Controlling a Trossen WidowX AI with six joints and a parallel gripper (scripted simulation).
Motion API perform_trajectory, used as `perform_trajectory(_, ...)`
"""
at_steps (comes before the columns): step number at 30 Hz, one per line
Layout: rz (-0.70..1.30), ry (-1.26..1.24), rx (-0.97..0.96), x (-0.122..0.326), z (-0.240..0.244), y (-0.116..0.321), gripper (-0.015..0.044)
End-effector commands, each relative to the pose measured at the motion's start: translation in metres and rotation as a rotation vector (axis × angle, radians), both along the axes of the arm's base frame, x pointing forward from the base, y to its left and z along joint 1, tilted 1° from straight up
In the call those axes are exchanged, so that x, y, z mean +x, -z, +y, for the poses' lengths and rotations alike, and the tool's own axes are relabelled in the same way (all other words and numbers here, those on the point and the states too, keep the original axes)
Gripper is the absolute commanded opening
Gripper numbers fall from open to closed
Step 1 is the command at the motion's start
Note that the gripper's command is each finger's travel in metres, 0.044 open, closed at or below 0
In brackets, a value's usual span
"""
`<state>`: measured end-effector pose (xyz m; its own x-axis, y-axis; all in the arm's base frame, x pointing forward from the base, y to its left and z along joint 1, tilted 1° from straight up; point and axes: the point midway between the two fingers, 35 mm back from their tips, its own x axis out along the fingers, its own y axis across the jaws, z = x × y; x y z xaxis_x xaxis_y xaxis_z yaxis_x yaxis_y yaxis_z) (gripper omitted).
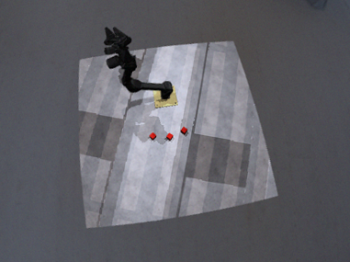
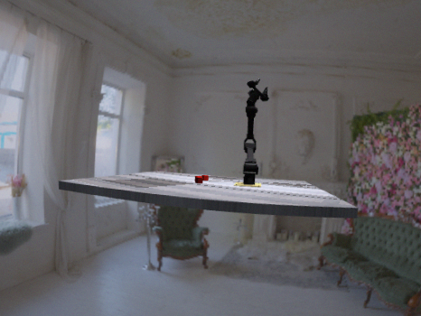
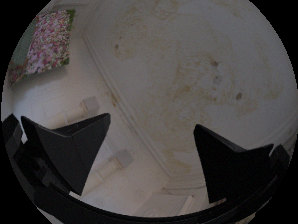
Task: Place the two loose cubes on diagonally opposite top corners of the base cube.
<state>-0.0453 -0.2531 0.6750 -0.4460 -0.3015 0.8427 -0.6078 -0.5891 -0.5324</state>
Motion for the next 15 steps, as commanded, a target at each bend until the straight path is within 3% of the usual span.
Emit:
perform_trajectory(1, 0.003, 0.002, -0.003, 0.0, 0.001, -0.001, 0.0374)
perform_trajectory(5, 0.056, 0.059, -0.062, -0.002, 0.031, -0.011, 0.0269)
perform_trajectory(15, 0.106, 0.327, -0.249, -0.023, 0.128, -0.033, 0.0265)
